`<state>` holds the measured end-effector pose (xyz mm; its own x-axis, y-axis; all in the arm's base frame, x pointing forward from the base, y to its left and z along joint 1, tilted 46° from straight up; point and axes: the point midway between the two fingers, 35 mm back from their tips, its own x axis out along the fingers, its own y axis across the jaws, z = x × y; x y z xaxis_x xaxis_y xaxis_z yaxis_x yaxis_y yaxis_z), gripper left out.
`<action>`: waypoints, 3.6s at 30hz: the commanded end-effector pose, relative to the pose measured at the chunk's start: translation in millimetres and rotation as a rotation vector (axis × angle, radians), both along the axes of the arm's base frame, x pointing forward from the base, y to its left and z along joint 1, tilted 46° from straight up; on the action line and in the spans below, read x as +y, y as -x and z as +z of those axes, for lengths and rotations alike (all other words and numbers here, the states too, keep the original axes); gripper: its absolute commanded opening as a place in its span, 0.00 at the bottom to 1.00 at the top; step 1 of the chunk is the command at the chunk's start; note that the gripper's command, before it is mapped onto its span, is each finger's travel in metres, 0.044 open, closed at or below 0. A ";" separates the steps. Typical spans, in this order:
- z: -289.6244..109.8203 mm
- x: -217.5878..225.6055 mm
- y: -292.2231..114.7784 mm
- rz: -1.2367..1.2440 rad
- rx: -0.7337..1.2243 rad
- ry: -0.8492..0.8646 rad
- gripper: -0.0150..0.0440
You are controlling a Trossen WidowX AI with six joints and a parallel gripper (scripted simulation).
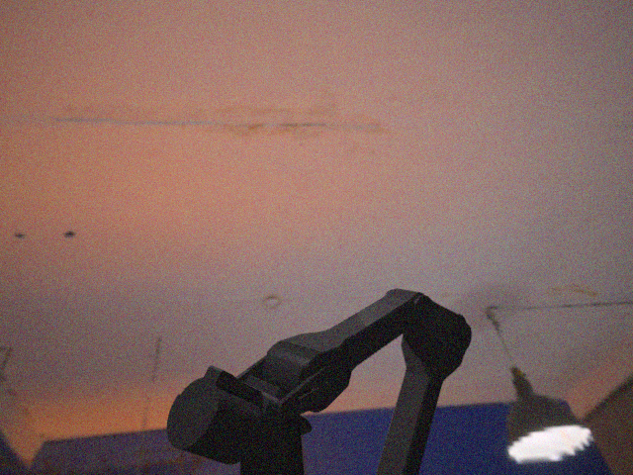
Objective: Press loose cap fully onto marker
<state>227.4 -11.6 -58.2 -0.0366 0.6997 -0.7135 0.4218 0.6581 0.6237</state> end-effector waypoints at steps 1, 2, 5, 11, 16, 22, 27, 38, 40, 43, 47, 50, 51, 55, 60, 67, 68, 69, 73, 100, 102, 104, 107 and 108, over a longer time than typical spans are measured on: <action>-6.0 7.0 2.1 -0.005 0.011 -0.011 0.66; -6.3 7.2 2.0 -0.005 0.011 -0.011 0.66; -9.1 9.8 1.8 -0.005 0.011 -0.010 0.66; -16.3 16.6 1.4 -0.005 0.011 -0.009 0.66; -22.1 22.3 1.3 -0.005 0.011 -0.009 0.66; -28.8 29.2 1.6 -0.005 0.011 -0.010 0.66; -34.2 35.0 2.1 -0.005 0.011 -0.011 0.66; -42.8 44.9 3.5 -0.005 0.012 -0.013 0.66; -43.1 44.6 3.4 -0.005 0.012 -0.013 0.57; -43.1 44.6 3.4 -0.005 0.012 -0.013 0.43; -43.1 44.6 3.4 -0.005 0.012 -0.013 0.39; -43.2 44.5 3.5 -0.005 0.012 -0.013 0.36; -43.2 44.5 3.5 -0.005 0.012 -0.013 0.34; -44.5 38.5 0.5 -0.025 0.011 0.001 0.25; -41.9 32.3 -1.3 -0.034 0.011 0.007 0.25; -31.2 23.0 -1.8 -0.026 0.011 0.005 0.25; -29.4 21.5 -1.8 -0.025 0.011 0.004 0.25; -27.5 20.0 -1.8 -0.023 0.011 0.003 0.25; -19.9 14.0 -1.6 -0.018 0.011 0.000 0.25; 50.2 13.1 -42.2 -0.007 0.010 -0.005 0.25; 58.2 15.8 -47.1 -0.007 0.010 -0.005 0.25; 66.3 18.8 -51.8 -0.007 0.010 -0.006 0.25; 78.9 23.7 -58.2 -0.006 0.010 -0.007 0.25; 83.2 25.5 -60.2 -0.006 0.010 -0.007 0.25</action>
<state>278.9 7.8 7.7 -0.0474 0.7022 -0.7104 0.4338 0.6551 0.6186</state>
